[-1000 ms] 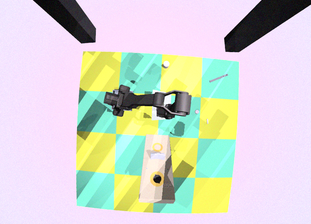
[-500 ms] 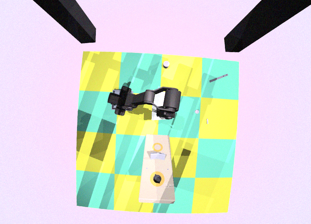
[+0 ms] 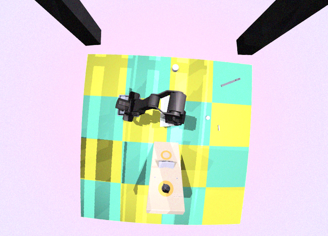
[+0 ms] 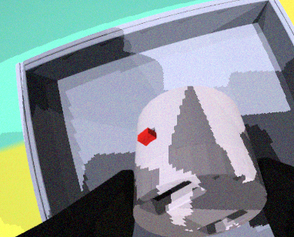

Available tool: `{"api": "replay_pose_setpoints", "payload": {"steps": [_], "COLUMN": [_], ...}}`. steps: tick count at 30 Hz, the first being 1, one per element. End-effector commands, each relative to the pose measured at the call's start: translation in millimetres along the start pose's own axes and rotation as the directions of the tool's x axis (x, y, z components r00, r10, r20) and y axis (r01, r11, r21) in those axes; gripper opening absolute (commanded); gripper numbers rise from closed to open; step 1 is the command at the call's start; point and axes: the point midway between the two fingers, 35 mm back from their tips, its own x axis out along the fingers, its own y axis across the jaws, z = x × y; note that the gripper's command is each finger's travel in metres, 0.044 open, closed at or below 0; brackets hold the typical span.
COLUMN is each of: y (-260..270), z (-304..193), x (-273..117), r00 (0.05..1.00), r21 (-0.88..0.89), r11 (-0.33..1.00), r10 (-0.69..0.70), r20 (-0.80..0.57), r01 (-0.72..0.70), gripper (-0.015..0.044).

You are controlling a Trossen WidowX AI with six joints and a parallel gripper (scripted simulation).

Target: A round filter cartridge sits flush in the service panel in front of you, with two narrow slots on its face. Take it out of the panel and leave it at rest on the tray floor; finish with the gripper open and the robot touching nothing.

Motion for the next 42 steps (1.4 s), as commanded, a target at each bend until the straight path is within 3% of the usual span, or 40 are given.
{"api": "replay_pose_setpoints", "payload": {"steps": [1,7,11,17,42], "y": [0.1,0.1,0.1,0.4,-0.8], "z": [1.8,1.8,7.0,35.5,33.5], "x": [-0.4,-0.4,-7.3,-61.6,-53.8], "r00": [1.000,1.000,1.000,1.000,1.000], "r21": [0.001,0.001,0.001,0.000,-0.003], "r11": [1.000,1.000,1.000,1.000,1.000], "r10": [0.000,0.000,0.000,0.001,-0.003], "r20": [0.004,0.004,0.004,0.002,0.013], "r01": [0.000,0.000,0.000,-0.001,0.003], "gripper": [0.0289,0.0440,0.0440,0.0440,0.0440]}}
